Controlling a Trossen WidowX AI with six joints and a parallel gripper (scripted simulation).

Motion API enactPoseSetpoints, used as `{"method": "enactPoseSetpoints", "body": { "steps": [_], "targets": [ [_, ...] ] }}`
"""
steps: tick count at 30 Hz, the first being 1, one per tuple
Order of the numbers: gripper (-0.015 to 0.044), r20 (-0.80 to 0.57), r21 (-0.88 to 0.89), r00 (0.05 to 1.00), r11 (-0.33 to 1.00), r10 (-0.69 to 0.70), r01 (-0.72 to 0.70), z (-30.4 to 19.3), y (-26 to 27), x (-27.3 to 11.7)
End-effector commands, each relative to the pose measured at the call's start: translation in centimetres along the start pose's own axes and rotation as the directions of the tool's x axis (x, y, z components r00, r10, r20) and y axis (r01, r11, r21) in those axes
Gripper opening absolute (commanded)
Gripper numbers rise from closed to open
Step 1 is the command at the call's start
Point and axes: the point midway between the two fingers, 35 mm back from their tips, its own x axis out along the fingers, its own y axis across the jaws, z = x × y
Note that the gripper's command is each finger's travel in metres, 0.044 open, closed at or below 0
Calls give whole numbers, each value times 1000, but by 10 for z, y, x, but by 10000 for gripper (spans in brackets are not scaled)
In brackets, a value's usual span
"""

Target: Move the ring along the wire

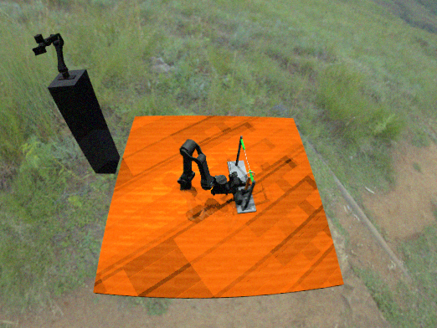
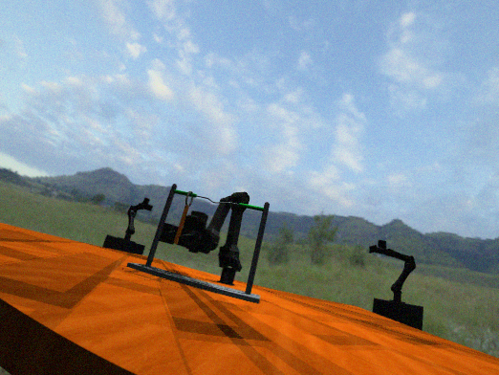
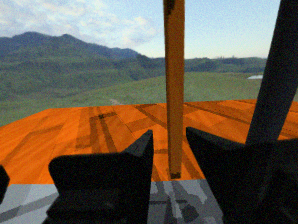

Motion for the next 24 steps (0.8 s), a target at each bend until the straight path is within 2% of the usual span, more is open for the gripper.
{"method": "enactPoseSetpoints", "body": {
  "steps": [1,11,16,18,24],
  "targets": [
    [160,-2,8,1000,1000,-3,3,-1,-1,0],
    [160,-2,8,1000,1000,-3,3,-1,-1,0],
    [29,0,0,1000,1000,0,0,0,0,0],
    [15,0,0,1000,1000,0,0,0,0,0],
    [-142,0,0,1000,1000,0,0,0,0,0]
  ]
}}
